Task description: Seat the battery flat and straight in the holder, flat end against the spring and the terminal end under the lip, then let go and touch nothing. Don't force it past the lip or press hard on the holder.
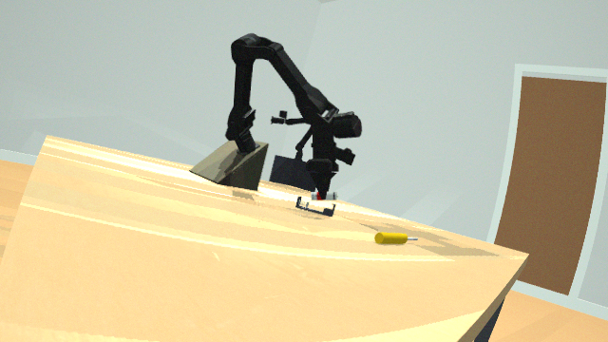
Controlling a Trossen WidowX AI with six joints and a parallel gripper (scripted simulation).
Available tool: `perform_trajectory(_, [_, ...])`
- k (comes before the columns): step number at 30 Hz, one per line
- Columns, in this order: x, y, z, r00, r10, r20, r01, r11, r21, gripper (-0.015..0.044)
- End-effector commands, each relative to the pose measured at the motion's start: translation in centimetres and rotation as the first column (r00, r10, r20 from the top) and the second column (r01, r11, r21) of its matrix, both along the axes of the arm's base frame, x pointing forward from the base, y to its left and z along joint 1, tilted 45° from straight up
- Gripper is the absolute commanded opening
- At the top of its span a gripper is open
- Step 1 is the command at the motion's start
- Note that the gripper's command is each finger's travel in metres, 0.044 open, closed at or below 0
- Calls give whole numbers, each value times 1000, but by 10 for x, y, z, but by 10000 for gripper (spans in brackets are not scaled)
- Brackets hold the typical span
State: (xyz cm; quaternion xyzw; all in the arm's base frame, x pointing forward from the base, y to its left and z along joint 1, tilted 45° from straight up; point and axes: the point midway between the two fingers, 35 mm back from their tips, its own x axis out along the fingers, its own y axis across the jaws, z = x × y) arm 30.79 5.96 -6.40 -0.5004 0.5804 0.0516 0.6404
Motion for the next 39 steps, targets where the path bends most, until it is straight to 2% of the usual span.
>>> perform_trajectory(1, [0,-1,0,1000,14,8,-14,1000,18,76])
perform_trajectory(39, [-4,-17,-8,981,150,121,-169,970,176,76])
